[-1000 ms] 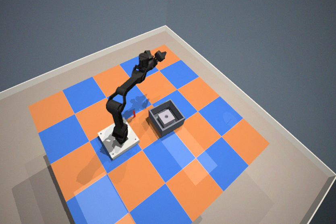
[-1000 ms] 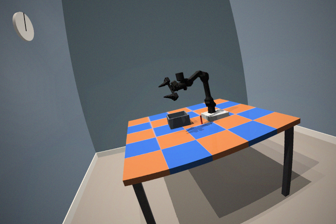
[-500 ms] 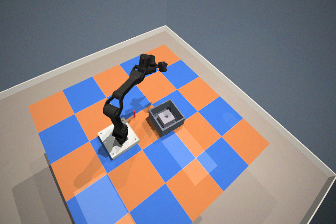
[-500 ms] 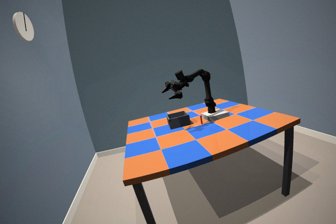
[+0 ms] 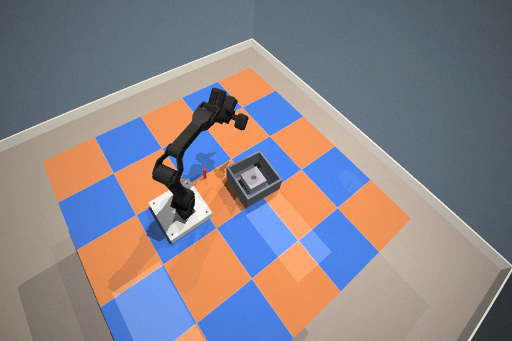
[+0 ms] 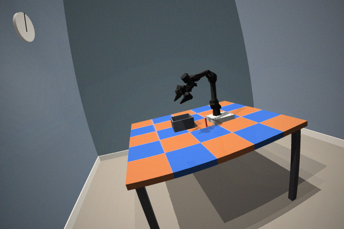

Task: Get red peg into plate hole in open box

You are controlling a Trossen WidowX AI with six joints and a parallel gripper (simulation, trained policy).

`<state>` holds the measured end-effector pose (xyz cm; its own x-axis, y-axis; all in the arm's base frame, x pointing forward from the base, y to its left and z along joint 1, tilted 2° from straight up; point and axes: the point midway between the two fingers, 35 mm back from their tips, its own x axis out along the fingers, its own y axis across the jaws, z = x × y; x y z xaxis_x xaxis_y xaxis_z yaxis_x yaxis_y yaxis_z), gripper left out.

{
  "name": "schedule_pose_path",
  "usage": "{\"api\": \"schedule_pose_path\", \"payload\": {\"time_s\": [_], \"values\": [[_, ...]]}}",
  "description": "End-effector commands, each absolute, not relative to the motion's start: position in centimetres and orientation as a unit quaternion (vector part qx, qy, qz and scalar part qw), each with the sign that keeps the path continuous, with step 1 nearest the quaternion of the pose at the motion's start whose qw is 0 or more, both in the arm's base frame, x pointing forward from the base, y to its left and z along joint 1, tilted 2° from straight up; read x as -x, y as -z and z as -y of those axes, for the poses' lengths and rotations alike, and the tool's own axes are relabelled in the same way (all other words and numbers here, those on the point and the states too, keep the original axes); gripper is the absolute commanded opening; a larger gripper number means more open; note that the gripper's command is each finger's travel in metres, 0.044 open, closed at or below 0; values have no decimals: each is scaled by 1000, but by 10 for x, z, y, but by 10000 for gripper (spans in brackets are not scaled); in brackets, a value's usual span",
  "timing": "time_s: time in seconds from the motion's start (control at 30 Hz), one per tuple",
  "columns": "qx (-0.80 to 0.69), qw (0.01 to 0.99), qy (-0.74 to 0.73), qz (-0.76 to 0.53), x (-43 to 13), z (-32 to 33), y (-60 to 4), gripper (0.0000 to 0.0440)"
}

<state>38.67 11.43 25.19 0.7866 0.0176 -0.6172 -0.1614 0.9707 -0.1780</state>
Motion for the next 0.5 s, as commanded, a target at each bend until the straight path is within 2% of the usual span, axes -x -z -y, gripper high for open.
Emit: {"api": "schedule_pose_path", "payload": {"time_s": [0.0, 0.47], "values": [[73, 931, -37, -357, -371, -114, -242, 440], [-73, 856, 58, -508, -296, -111, -191, 440]]}}
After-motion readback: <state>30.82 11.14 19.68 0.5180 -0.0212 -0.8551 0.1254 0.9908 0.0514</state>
